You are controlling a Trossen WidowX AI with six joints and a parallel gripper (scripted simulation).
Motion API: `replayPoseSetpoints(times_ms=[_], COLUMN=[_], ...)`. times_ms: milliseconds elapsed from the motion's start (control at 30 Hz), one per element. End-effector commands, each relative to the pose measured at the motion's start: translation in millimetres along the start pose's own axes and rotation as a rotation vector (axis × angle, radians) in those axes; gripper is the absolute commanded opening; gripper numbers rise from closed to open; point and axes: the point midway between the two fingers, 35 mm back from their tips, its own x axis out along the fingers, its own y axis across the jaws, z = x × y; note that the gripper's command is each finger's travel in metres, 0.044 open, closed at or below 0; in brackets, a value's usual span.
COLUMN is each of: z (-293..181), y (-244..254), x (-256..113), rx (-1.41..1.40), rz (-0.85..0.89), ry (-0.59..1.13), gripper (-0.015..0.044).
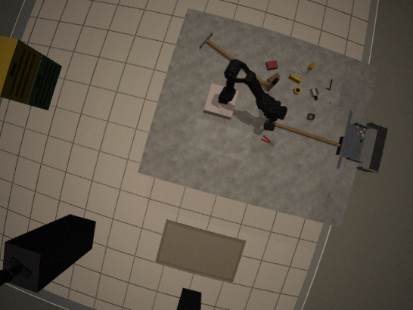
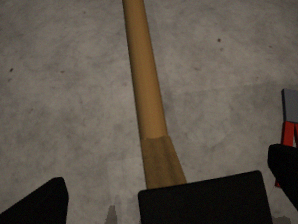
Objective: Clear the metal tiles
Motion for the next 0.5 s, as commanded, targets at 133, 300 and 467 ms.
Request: replayPoseSetpoints(times_ms=[133,300,467], z=[-0.8,-0.8,-0.8], y=[0.2,0.2,0.2], x=[2.6,2.6,2.6], rx=[0.0,0.0,0.0], rz=[0.0,0.0,0.0], ry=[0.001,0.001,0.001], gripper=[0.0361,0.023,0.0118])
